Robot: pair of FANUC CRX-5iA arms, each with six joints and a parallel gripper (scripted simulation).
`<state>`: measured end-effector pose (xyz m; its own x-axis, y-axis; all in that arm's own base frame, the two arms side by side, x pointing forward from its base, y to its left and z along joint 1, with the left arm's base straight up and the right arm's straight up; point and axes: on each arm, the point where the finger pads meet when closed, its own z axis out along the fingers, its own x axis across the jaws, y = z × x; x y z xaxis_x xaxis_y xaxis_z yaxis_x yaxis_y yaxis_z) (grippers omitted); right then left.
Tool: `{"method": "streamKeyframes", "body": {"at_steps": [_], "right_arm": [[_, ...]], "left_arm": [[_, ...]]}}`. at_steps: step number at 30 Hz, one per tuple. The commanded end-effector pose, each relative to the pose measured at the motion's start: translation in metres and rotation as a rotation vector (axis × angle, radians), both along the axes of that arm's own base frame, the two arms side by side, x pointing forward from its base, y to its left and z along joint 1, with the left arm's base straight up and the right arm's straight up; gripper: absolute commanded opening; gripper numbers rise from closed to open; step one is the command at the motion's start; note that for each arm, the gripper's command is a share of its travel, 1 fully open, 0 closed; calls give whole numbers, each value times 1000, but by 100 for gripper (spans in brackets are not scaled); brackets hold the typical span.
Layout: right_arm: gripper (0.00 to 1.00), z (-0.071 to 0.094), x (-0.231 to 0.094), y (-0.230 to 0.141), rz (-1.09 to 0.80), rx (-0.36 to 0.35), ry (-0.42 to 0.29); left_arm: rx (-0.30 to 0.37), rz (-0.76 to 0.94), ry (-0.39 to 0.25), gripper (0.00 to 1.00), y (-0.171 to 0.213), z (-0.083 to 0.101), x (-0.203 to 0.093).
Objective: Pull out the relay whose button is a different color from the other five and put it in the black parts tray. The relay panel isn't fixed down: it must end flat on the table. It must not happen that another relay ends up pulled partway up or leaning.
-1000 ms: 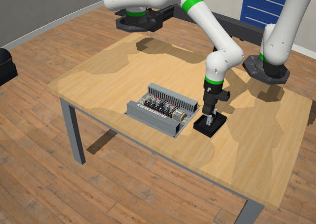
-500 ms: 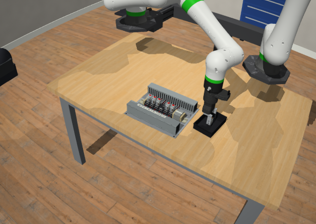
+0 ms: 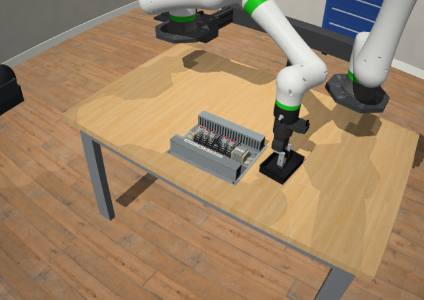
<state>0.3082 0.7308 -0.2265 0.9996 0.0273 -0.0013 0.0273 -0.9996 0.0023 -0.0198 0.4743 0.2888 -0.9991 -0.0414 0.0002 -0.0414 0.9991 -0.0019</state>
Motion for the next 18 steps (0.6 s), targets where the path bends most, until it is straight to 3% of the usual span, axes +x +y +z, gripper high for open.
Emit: {"method": "streamKeyframes", "body": {"at_steps": [1, 18], "right_arm": [[98, 3, 0, 1, 0, 2, -1], [98, 10, 1, 1, 0, 2, -1]], "left_arm": [[2, 0, 0, 100, 0, 1, 0], [2, 0, 0, 100, 0, 1, 0]]}}
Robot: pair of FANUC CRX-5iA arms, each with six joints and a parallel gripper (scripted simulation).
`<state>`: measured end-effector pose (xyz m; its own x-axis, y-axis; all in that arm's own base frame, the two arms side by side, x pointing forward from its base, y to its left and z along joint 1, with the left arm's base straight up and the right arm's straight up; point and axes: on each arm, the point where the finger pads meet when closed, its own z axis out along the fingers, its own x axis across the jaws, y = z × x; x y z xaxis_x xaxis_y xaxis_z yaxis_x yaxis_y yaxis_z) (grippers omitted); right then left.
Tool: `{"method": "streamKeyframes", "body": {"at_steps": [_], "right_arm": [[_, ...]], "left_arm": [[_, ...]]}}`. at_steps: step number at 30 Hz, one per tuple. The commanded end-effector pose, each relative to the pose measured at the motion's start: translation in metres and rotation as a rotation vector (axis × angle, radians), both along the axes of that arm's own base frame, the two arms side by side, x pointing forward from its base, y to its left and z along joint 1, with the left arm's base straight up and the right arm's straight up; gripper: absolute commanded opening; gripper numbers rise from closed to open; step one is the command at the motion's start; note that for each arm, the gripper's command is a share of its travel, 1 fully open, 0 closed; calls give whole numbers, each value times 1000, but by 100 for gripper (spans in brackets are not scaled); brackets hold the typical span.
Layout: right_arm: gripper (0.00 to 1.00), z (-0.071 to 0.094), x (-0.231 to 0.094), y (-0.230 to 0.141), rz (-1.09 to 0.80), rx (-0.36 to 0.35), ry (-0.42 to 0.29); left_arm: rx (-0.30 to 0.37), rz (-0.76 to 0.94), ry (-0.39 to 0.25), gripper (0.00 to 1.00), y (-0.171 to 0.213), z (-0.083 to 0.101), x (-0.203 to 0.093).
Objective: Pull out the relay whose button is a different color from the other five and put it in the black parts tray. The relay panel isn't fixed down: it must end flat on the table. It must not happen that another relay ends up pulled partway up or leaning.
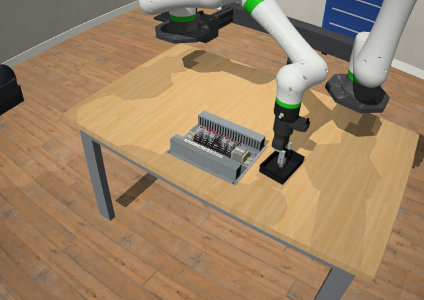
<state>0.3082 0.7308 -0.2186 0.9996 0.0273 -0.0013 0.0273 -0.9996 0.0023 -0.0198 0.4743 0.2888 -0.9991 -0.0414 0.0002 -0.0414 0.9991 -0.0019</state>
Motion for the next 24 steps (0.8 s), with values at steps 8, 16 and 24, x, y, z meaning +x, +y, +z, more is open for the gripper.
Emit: {"method": "streamKeyframes", "body": {"at_steps": [8, 16, 24], "right_arm": [[98, 5, 0, 1, 0, 2, -1], [98, 8, 0, 1, 0, 2, -1], [98, 10, 0, 1, 0, 2, -1]], "left_arm": [[2, 0, 0, 100, 0, 1, 0], [2, 0, 0, 100, 0, 1, 0], [2, 0, 0, 100, 0, 1, 0]]}}
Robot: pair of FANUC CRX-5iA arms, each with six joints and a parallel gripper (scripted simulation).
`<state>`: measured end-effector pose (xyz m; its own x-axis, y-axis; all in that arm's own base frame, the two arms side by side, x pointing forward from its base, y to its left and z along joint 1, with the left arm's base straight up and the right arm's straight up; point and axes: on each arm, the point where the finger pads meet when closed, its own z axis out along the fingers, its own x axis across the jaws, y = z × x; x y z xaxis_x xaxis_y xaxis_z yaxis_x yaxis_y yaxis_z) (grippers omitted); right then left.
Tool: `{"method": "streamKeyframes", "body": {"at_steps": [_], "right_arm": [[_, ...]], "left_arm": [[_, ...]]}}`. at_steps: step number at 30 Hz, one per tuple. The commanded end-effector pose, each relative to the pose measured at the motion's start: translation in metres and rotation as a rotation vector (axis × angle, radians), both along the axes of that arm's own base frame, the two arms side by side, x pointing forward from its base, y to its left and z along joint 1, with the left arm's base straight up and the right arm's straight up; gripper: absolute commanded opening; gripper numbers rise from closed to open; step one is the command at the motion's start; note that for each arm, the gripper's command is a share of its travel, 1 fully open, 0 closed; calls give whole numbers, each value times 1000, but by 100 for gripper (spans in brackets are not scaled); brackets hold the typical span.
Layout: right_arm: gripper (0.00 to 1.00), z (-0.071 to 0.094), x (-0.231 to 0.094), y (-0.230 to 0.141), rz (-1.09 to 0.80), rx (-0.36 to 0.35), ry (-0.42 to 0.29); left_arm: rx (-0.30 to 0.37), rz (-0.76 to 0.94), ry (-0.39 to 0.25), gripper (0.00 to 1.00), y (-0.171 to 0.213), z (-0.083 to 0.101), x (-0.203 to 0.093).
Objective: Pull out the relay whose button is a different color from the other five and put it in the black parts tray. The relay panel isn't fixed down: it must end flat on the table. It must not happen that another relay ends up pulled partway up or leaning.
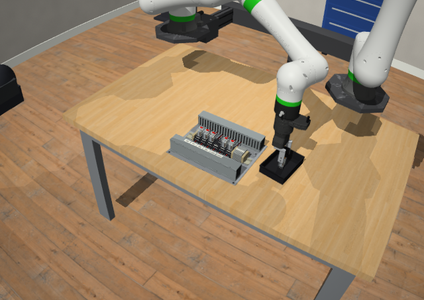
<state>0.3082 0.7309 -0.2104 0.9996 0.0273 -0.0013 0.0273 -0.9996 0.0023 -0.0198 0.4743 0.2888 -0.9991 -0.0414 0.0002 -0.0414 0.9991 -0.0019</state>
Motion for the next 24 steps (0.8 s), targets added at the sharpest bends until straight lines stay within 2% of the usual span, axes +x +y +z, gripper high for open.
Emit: {"method": "streamKeyframes", "body": {"at_steps": [1, 24], "right_arm": [[98, 2, 0, 1, 0, 2, -1], [98, 6, 0, 1, 0, 2, -1]], "left_arm": [[2, 0, 0, 100, 0, 1, 0], [2, 0, 0, 100, 0, 1, 0]]}}
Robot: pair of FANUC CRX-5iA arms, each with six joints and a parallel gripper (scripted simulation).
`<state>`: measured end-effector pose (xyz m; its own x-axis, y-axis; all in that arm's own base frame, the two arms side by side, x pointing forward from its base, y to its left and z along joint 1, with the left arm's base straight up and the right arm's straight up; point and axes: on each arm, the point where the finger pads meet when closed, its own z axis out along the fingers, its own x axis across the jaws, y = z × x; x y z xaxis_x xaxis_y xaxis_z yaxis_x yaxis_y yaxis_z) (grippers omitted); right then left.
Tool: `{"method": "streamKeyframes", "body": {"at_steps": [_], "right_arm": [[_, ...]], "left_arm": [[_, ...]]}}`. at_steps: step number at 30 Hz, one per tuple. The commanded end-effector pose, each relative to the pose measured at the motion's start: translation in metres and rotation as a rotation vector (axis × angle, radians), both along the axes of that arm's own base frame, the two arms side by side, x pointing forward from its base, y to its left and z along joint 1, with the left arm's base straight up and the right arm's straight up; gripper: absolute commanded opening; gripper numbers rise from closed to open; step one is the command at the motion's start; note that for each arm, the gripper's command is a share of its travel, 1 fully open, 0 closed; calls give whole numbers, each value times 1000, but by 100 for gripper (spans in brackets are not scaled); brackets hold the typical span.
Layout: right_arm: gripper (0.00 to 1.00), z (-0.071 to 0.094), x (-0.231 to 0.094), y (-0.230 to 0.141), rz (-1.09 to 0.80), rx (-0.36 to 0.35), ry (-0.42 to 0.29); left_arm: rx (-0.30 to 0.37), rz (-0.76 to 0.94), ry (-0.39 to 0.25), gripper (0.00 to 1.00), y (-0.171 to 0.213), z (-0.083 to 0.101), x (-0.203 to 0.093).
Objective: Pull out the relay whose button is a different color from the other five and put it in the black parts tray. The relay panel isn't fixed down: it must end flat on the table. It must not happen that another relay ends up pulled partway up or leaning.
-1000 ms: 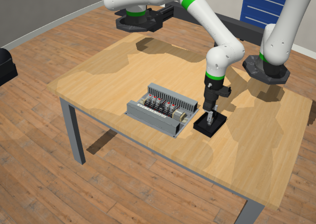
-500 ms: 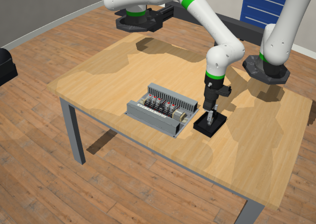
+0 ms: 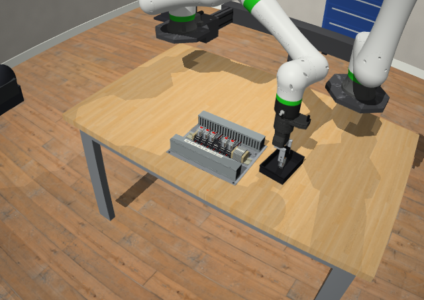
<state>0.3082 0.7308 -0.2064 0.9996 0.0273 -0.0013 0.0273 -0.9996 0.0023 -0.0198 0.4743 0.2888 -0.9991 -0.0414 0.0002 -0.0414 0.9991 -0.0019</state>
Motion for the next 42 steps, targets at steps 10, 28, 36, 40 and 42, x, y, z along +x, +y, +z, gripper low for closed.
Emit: {"method": "streamKeyframes", "body": {"at_steps": [10, 28, 36, 40, 42], "right_arm": [[98, 2, 0, 1, 0, 2, -1], [98, 43, 0, 1, 0, 2, -1], [98, 79, 0, 1, 0, 2, -1], [98, 82, 0, 1, 0, 2, -1], [98, 82, 0, 1, 0, 2, -1]], "left_arm": [[2, 0, 0, 100, 0, 1, 0], [2, 0, 0, 100, 0, 1, 0], [2, 0, 0, 100, 0, 1, 0], [2, 0, 0, 100, 0, 1, 0], [2, 0, 0, 100, 0, 1, 0]]}}
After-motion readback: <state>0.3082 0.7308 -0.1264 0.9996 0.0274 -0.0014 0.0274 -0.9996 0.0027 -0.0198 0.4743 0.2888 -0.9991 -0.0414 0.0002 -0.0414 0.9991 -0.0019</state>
